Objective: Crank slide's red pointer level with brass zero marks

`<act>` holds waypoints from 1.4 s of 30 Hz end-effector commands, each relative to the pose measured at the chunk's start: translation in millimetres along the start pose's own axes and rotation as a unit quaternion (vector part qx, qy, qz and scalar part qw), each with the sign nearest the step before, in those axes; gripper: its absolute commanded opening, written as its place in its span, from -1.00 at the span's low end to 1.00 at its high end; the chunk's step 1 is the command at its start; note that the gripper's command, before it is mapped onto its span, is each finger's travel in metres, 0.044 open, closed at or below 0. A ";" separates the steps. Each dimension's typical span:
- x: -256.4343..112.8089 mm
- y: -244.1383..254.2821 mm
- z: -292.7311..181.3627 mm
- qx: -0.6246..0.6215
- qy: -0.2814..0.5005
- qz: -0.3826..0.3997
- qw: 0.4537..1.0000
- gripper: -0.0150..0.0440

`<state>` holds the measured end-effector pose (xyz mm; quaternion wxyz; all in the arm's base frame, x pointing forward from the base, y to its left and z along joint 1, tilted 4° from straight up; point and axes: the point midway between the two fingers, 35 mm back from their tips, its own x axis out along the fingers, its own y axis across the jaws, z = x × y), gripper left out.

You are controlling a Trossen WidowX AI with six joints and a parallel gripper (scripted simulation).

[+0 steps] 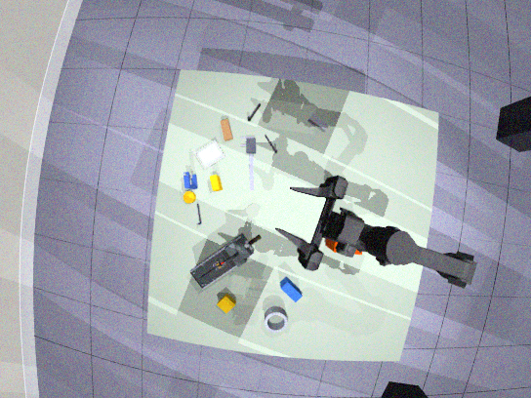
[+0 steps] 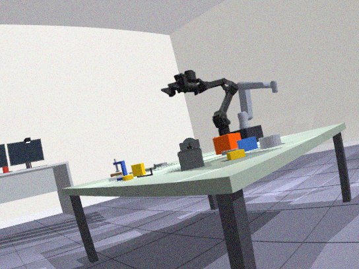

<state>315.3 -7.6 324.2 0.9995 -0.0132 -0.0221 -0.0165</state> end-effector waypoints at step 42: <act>93.9 214.7 -160.4 -0.017 0.377 0.194 0.905 1.00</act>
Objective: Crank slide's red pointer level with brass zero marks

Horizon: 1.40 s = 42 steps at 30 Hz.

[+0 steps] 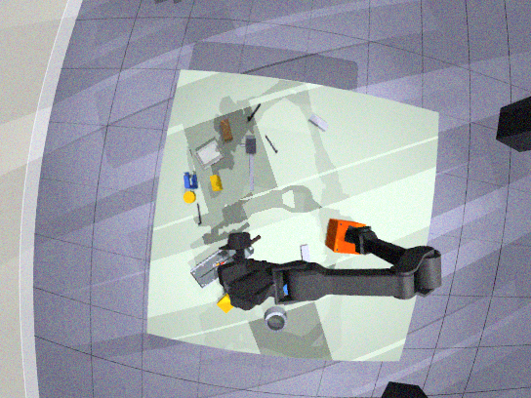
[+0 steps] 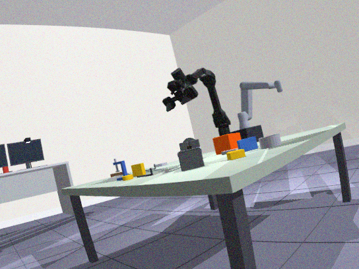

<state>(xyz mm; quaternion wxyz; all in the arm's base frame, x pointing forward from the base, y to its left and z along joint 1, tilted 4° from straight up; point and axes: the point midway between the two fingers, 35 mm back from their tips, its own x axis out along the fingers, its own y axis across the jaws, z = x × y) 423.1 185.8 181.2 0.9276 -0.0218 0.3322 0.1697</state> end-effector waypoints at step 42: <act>84.8 56.1 -82.4 -0.023 0.124 0.021 0.992 1.00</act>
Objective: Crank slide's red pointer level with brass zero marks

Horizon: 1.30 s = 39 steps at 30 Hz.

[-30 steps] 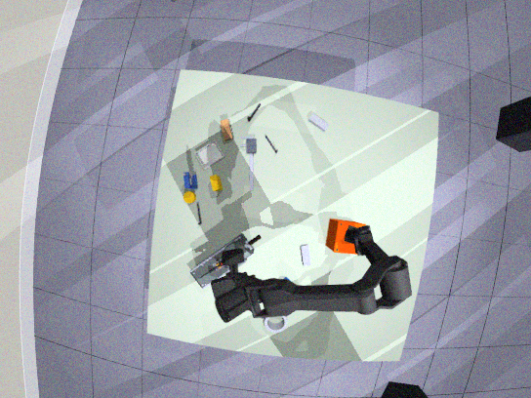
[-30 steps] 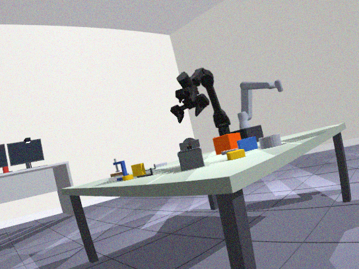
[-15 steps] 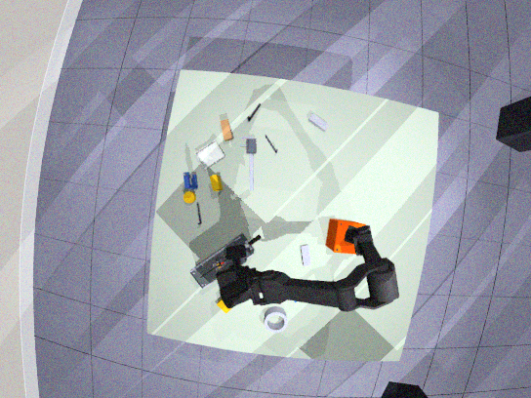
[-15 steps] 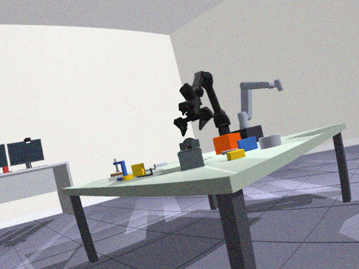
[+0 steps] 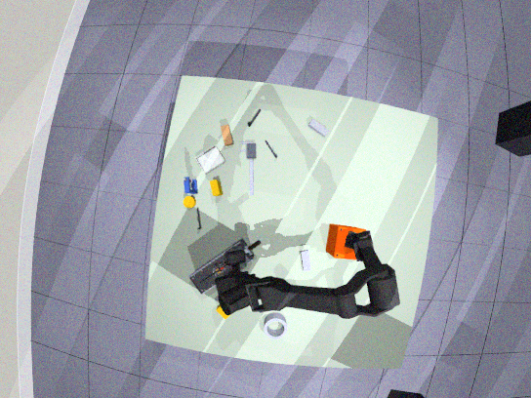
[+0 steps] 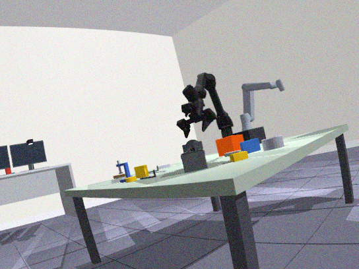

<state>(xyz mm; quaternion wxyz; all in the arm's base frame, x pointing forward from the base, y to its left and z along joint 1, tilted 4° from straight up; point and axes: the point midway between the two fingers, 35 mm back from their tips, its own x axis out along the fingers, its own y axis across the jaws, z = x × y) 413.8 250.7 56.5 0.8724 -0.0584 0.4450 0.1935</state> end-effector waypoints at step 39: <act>-74.9 -96.2 -59.3 -0.226 -0.040 0.140 0.963 1.00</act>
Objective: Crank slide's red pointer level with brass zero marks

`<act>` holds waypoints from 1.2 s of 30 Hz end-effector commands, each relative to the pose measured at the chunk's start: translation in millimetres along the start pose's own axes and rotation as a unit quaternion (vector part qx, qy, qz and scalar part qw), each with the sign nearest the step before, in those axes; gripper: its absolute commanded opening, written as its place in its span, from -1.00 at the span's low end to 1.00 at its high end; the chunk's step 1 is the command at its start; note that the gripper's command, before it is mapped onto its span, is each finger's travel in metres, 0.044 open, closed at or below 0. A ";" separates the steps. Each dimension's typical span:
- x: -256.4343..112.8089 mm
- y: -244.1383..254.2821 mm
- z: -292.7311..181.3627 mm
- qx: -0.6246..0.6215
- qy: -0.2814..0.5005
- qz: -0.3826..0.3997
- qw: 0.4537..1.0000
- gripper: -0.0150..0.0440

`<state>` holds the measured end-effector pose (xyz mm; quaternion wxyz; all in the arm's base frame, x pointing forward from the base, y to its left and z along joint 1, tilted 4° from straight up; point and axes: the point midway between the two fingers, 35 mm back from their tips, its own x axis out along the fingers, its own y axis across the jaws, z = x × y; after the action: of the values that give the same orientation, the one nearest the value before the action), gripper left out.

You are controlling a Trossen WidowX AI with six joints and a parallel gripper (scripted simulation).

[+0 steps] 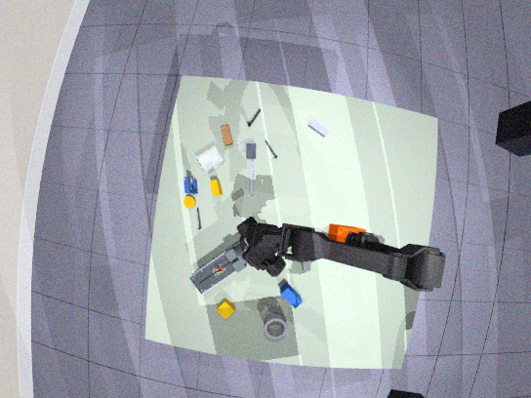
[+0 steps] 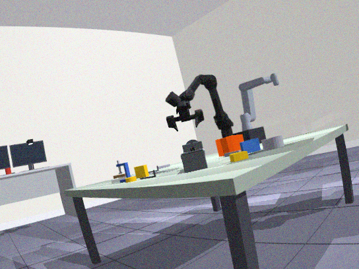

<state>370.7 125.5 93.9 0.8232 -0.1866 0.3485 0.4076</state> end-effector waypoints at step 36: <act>51.3 3.9 -56.1 0.006 0.009 0.008 1.000 1.00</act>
<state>368.3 122.5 26.5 0.8208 -0.1845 0.3549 0.4079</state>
